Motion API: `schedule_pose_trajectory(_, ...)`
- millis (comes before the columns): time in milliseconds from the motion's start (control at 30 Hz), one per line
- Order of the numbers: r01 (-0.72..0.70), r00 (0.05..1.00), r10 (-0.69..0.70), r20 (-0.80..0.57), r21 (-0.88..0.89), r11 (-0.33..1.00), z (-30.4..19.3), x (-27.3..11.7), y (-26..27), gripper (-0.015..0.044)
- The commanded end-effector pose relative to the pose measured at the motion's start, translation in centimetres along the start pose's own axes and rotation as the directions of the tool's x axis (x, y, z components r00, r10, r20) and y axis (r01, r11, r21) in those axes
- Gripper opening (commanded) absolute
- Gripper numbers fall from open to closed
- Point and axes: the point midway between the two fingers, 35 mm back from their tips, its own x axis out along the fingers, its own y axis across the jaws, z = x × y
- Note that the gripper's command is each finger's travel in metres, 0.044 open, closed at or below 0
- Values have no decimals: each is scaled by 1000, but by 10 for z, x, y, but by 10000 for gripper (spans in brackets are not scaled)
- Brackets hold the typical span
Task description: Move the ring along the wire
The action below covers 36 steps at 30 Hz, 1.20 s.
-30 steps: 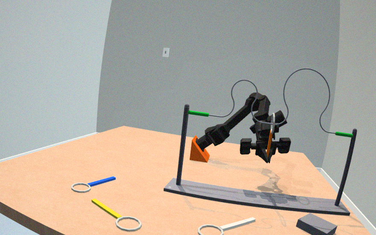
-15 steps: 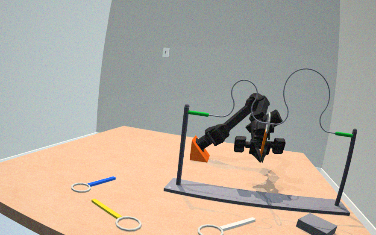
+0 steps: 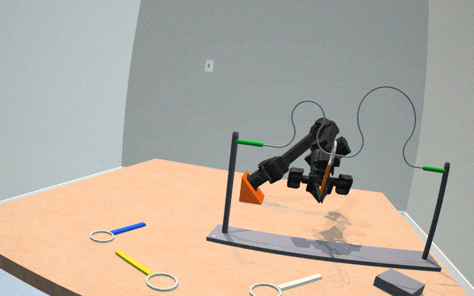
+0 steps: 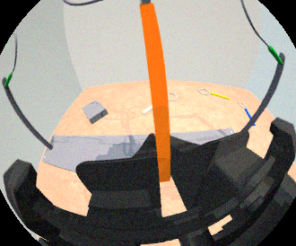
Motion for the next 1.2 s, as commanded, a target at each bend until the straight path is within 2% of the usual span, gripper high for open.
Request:
schedule_pose_trajectory(0, 21, 1000, -22, -11, -34, 999, -3, -1, -10, -150)
schedule_pose_trajectory(600, 170, 983, -185, -18, -313, 934, 6, -12, -64, -150)
schedule_pose_trajectory(1167, 316, 925, -377, 39, -628, 711, 37, -37, -117, -150)
